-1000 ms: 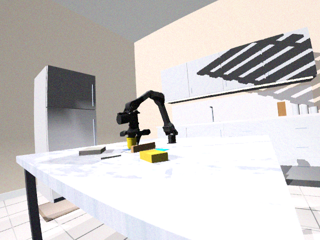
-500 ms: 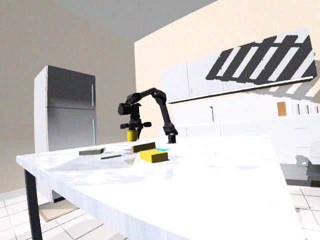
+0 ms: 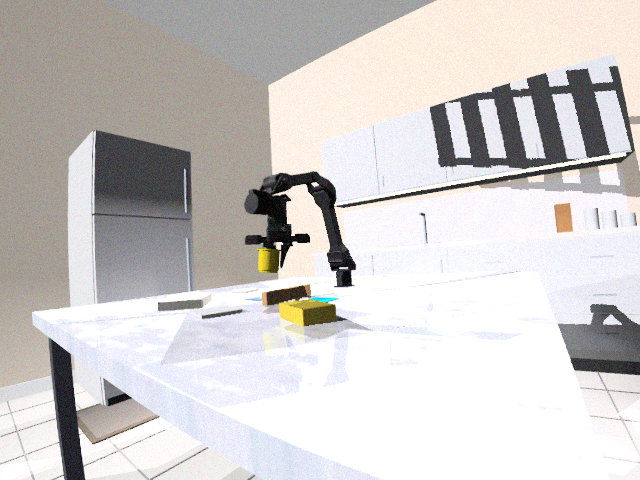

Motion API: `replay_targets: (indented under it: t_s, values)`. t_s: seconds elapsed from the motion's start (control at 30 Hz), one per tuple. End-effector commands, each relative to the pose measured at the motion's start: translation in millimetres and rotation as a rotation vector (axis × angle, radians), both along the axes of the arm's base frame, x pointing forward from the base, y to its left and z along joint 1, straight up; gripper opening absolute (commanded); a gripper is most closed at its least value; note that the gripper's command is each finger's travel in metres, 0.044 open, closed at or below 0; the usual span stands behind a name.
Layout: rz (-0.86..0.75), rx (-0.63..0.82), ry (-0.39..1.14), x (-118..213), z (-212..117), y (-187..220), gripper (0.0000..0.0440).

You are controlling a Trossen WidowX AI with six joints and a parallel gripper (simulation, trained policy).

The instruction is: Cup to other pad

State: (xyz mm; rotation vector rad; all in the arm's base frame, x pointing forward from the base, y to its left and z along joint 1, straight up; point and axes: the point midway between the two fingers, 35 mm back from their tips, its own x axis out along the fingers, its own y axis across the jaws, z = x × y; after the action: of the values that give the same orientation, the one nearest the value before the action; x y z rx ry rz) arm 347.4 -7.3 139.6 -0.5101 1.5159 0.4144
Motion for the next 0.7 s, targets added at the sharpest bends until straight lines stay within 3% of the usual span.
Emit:
replay_targets:
  t_s: [0.0, 0.67]
  values:
    - [0.014, 0.007, -0.029, 5.2, 7.4, 16.1, 0.0]
    - [0.089, 0.035, -0.119, 10.1, 13.2, 99.4, 0.0]
